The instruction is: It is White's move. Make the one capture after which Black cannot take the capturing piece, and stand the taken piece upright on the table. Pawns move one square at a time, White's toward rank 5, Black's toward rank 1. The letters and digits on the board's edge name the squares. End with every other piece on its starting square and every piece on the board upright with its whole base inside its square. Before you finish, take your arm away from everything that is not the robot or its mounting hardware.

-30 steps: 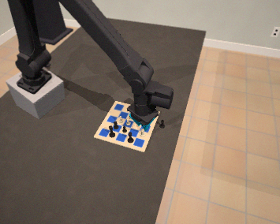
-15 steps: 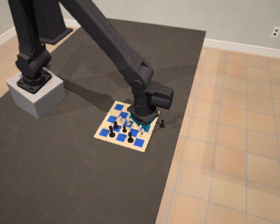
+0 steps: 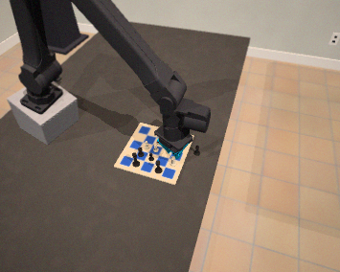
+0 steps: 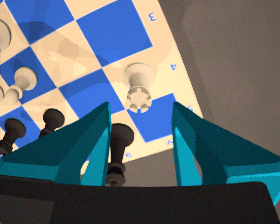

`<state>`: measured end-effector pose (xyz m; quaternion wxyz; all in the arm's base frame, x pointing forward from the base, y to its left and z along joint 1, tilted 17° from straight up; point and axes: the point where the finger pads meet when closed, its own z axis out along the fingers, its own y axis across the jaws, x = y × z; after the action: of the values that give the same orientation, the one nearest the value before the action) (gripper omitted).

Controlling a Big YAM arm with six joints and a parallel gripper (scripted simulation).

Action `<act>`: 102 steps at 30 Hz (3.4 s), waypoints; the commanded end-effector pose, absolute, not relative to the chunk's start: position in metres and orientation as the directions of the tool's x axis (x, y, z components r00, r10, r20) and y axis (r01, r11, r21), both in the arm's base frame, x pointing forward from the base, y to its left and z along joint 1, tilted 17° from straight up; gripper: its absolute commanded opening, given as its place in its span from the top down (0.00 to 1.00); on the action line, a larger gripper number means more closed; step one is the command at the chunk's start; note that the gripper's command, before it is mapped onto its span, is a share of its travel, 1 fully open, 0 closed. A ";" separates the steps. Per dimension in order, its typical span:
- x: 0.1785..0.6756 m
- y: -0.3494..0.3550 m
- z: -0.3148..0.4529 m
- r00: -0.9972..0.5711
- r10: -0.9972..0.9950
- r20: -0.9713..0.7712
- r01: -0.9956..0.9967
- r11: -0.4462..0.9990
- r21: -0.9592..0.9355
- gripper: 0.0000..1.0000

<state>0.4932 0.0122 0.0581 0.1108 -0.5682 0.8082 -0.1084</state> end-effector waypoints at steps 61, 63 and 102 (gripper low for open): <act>0.493 0.001 0.053 -0.331 -0.942 -0.057 -0.893 0.332 -0.303 0.65; 0.501 0.001 0.064 -0.329 -0.942 -0.067 -0.885 0.332 -0.327 0.65; 0.500 0.001 0.064 -0.332 -0.941 -0.066 -0.885 0.335 -0.323 0.65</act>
<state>0.4890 0.0059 0.0533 0.1074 -0.5680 0.8090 -0.1064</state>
